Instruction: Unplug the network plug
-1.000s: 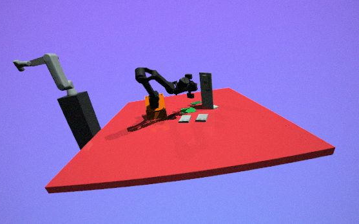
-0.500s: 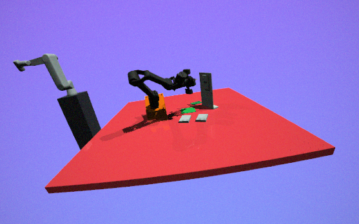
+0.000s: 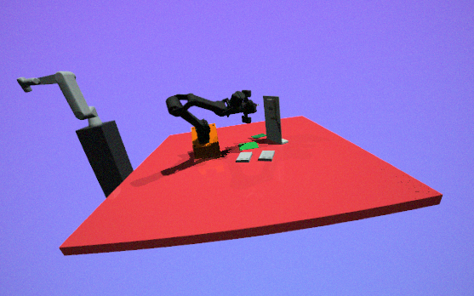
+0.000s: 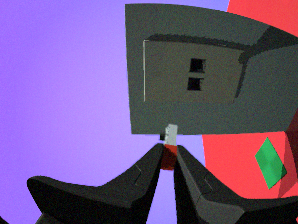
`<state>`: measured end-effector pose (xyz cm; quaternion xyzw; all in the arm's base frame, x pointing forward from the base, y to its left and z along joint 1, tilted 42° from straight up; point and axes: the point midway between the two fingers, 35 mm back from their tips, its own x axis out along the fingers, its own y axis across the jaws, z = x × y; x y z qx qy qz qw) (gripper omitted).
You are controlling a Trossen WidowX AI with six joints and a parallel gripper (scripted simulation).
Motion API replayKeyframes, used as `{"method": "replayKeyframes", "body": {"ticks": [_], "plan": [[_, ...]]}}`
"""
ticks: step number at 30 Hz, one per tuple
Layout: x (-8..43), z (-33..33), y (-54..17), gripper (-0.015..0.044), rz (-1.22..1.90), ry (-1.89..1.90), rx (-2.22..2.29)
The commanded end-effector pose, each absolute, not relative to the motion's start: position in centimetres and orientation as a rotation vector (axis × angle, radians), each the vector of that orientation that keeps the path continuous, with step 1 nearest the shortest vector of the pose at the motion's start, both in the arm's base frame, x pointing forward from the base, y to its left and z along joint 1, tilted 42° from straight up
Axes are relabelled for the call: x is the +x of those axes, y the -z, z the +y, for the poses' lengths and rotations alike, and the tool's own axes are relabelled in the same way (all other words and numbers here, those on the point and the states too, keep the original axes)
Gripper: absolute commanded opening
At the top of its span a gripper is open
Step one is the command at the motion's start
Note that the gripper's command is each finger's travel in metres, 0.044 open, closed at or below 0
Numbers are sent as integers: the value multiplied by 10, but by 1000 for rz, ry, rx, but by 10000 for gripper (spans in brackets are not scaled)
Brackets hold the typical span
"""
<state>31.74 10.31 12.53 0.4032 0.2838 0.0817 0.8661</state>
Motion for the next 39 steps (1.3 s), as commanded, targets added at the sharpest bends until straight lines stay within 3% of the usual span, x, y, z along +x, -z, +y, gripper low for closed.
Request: {"method": "replayKeyframes", "body": {"ticks": [1, 21, 39], "plan": [[316, 98, -98, 0, 648, -35, 874], [289, 63, -13, 0, 671, 521, 862], [257, 30, 16, 0, 491, 823, 717]]}}
